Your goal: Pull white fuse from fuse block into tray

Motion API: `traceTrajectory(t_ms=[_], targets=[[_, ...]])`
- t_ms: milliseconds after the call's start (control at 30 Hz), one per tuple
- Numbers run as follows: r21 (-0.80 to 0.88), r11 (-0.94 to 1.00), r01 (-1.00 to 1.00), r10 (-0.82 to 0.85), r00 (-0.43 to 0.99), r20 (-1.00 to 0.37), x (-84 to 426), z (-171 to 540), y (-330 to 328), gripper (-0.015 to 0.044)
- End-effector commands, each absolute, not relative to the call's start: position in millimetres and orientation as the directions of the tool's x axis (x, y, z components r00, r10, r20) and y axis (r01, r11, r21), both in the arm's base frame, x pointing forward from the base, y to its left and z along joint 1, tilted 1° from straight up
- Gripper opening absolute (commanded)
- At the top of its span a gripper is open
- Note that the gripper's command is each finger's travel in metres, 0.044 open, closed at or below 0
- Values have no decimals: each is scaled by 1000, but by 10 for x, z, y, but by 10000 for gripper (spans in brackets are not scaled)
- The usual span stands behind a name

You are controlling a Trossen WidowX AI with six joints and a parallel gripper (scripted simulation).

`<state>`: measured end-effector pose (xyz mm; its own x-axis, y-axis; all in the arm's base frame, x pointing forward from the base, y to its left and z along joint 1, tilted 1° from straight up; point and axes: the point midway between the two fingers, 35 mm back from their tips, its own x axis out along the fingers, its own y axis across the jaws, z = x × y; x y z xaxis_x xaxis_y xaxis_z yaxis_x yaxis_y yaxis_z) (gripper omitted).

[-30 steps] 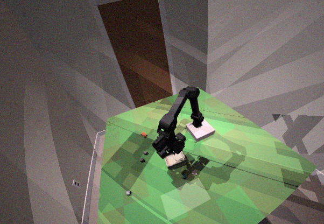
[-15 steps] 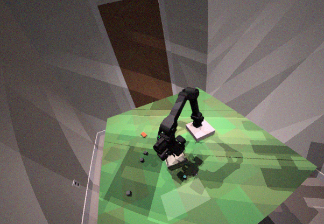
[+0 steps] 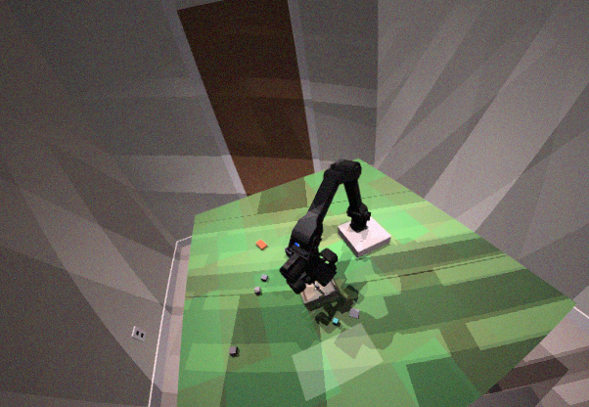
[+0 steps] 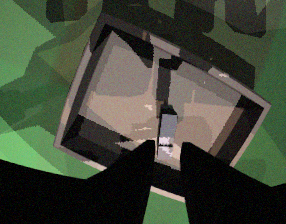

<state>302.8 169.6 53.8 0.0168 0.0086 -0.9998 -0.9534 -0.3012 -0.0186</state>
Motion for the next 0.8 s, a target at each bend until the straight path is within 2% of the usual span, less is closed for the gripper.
traceTrajectory(t_ms=[0,233,367,767], targets=[[-19,-301,-953,9,17,-1000,3030,542,1697,157],[-19,-301,-954,9,17,-1000,3030,571,1697,330],[-14,-296,-955,8,12,-1000,3010,909,1690,330],[-16,-301,-953,7,14,-1000,3012,902,1687,330]])
